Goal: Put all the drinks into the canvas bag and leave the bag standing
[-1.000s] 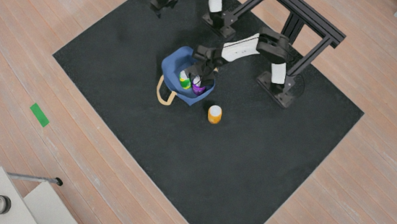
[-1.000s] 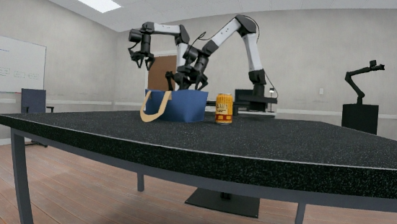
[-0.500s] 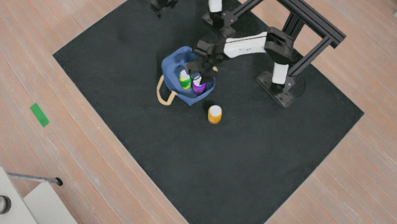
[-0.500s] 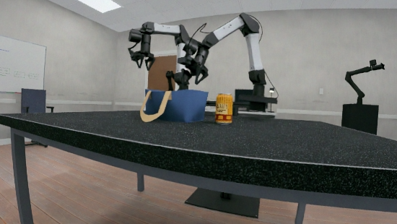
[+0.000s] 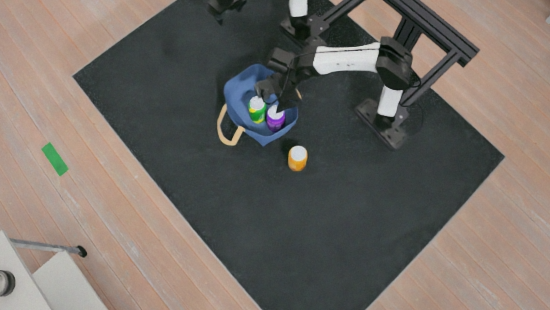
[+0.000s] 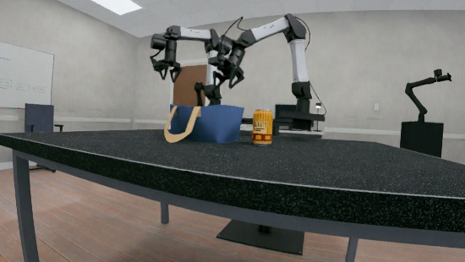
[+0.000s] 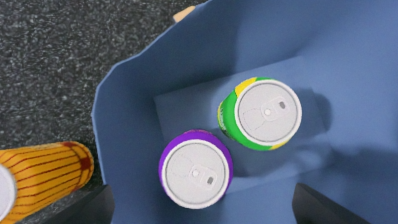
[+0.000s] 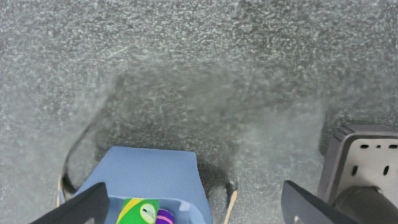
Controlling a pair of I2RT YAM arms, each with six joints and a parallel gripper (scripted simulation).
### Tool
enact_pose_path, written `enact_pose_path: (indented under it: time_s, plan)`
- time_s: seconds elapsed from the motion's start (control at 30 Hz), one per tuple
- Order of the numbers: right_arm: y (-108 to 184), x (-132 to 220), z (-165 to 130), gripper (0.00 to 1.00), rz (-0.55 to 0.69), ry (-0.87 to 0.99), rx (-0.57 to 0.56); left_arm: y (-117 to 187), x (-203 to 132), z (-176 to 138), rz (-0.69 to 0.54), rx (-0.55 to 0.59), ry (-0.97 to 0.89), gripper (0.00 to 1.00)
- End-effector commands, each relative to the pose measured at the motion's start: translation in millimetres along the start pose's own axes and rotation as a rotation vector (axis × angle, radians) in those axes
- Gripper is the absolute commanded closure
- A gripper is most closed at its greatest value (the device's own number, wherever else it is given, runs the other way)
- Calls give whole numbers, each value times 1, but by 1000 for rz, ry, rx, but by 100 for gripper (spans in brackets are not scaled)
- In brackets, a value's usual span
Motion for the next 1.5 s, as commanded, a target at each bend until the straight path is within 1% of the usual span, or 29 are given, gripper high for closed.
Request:
enact_pose_path:
  time_s: [0.0,0.13,0.2,0.37,0.43,0.47,0.5,0.57,0.83,0.93,1.03,1.3,1.33,1.4,1.47]
  plan:
    - [3,2,0,14,10,0,-26,29,-4,13,-23,-37,15,14]
    - [3,2,0,14,10,0,-26,39,-6,19,-32,-45,18,14]
    - [3,2,0,14,10,0,-26,26,-6,16,-28,-44,22,14]
    - [3,2,0,14,10,0,-26,27,0,9,-17,-29,13,14]
    - [3,2,0,14,10,0,-26,29,-10,18,-48,-49,21,14]
    - [3,2,0,14,10,0,-26,31,-9,19,-50,-58,27,14]
    - [3,2,0,14,10,0,-26,28,6,12,-45,-32,10,14]
    - [3,2,0,14,10,0,-26,28,12,9,-37,-24,5,14]
    - [3,2,0,14,10,0,-26,33,34,7,-45,-31,4,14]
    - [3,2,0,14,10,0,-26,34,34,8,-42,-34,17,14]
    - [3,2,0,14,10,0,-26,34,47,2,-36,-21,-1,14]
    - [3,2,0,14,10,0,-26,38,69,-1,-40,-28,-2,14]
    - [3,2,0,14,10,0,-26,39,69,0,-41,-31,4,14]
    - [3,2,0,14,10,0,-26,41,59,7,-52,-44,8,14]
    - [3,2,0,14,10,0,-26,42,59,4,-55,-43,3,14]
Point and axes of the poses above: on each arm, the point where the finger pads meet when closed, its own y axis back along the fingers, its own x axis across the jaws, z = x × y, the point moved 8 cm from there along y, back along the fingers, and after that the axes turned 13 degrees about y, right-handed, at the moved point
